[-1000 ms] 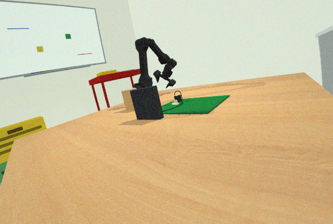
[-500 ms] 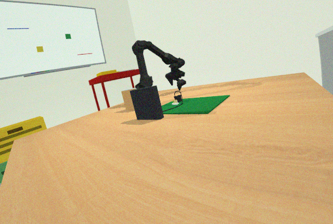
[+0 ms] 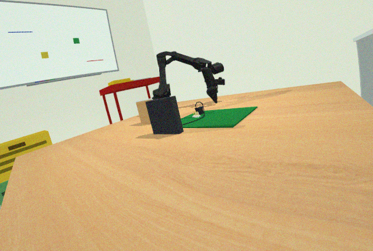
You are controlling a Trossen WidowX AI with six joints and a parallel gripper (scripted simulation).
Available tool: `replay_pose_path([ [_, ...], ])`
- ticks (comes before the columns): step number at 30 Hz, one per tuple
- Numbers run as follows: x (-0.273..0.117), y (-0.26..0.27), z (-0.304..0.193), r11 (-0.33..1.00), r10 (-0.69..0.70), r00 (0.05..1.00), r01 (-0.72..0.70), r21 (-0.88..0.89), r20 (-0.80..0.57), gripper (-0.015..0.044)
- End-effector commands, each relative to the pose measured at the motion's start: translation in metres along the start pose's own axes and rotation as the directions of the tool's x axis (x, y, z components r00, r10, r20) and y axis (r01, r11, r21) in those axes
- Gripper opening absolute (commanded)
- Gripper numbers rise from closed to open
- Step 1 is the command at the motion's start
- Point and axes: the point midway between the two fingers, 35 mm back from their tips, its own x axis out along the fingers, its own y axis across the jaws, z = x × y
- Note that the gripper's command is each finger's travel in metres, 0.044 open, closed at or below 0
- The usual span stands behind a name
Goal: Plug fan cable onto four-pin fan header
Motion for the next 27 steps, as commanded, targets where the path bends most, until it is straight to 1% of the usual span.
replay_pose_path([
  [1, -0.002, -0.051, 0.013, 0.970, -0.094, 0.995, 0.100, 0.222, -0.035, 0.0440],
  [4, -0.009, -0.094, 0.017, 0.895, -0.153, 0.985, 0.172, 0.411, -0.078, 0.0440],
  [8, -0.025, -0.148, 0.015, 0.727, -0.186, 0.972, 0.232, 0.646, -0.140, 0.0440],
  [11, -0.041, -0.184, 0.009, 0.559, -0.178, 0.968, 0.247, 0.791, -0.177, 0.0440],
  [15, -0.068, -0.228, -0.005, 0.281, -0.139, 0.971, 0.225, 0.933, -0.192, 0.0440],
  [19, -0.097, -0.263, -0.024, -0.020, -0.070, 0.984, 0.166, 0.986, -0.167, 0.0440],
  [22, -0.114, -0.280, -0.037, -0.199, -0.010, 0.992, 0.120, 0.973, -0.124, 0.0440],
  [24, -0.128, -0.292, -0.047, -0.343, 0.049, 0.997, 0.078, 0.936, -0.066, 0.0440],
  [25, -0.134, -0.297, -0.051, -0.397, 0.071, 0.997, 0.063, 0.916, -0.038, 0.0440],
  [27, -0.138, -0.300, -0.054, -0.440, 0.087, 0.996, 0.051, 0.897, -0.014, 0.0440],
])
